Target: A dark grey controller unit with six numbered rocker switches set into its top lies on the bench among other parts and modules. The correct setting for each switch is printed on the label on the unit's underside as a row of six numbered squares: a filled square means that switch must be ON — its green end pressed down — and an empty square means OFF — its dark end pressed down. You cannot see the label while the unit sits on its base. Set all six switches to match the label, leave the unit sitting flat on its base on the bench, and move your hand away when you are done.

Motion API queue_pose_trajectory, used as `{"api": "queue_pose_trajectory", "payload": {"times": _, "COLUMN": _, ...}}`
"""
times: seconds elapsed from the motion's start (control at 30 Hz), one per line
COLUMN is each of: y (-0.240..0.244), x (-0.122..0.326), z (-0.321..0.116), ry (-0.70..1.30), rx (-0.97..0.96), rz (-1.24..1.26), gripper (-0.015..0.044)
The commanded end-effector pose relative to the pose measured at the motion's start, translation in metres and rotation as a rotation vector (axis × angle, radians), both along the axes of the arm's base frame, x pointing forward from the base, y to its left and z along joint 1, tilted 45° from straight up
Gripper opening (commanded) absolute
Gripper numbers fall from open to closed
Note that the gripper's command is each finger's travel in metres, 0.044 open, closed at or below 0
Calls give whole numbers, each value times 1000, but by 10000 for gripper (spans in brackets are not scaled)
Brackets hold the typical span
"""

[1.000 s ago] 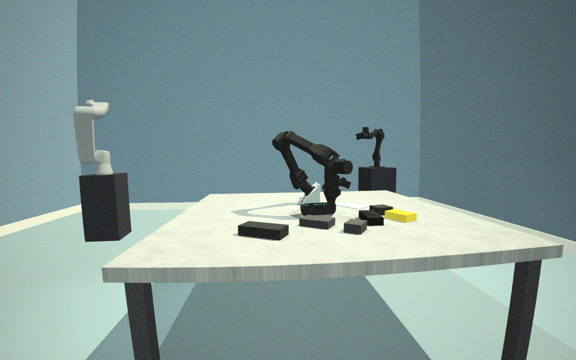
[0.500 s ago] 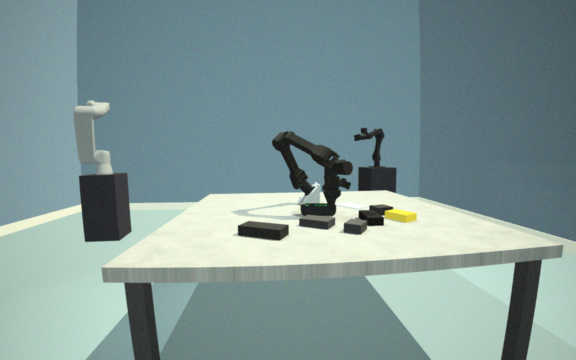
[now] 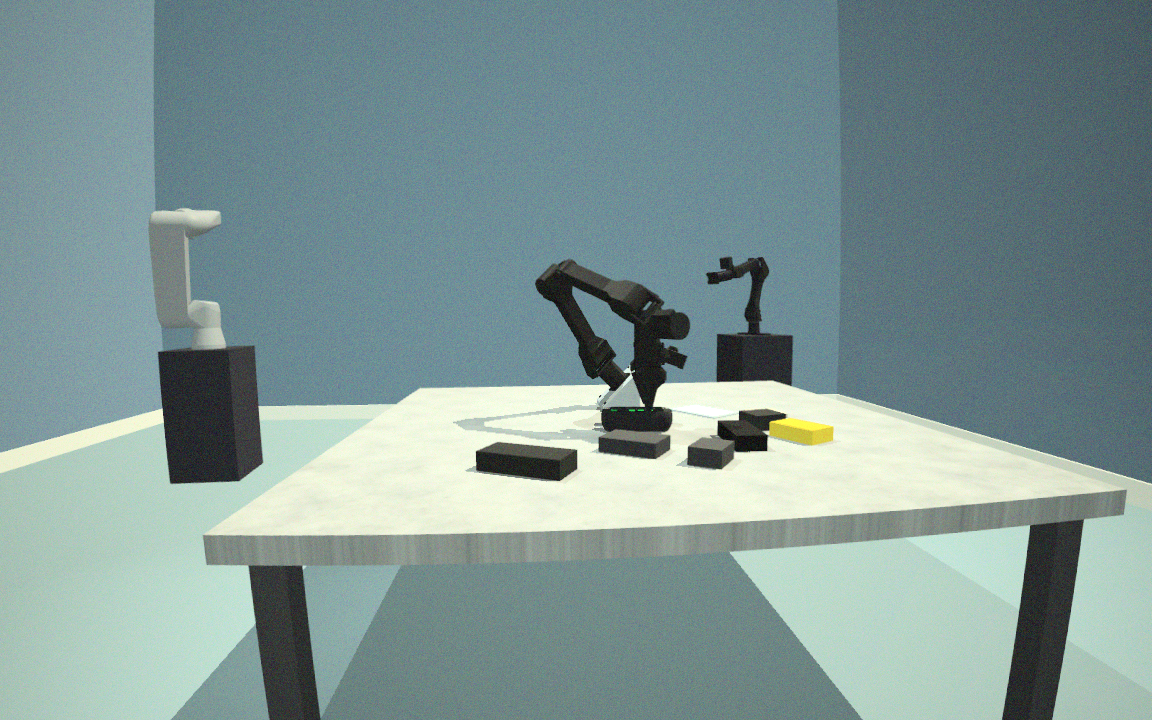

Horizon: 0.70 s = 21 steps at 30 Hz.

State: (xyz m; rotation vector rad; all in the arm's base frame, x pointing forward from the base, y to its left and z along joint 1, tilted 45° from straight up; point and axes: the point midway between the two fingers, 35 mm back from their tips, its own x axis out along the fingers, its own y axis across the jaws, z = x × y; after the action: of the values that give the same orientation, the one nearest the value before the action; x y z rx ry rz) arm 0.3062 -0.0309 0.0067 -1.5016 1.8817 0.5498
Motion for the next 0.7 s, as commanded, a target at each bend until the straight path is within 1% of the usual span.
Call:
{"api": "queue_pose_trajectory", "payload": {"times": 0.0, "y": -7, "x": -4, "z": 30, "ry": -13, "rx": -2, "rz": -1, "gripper": 440}}
{"api": "queue_pose_trajectory", "payload": {"times": 0.57, "y": -7, "x": -4, "z": 30, "ry": -13, "rx": -2, "rz": -1, "gripper": 440}}
{"api": "queue_pose_trajectory", "payload": {"times": 0.67, "y": 6, "x": 0, "z": 43, "ry": -14, "rx": 1, "rz": -2, "gripper": 440}}
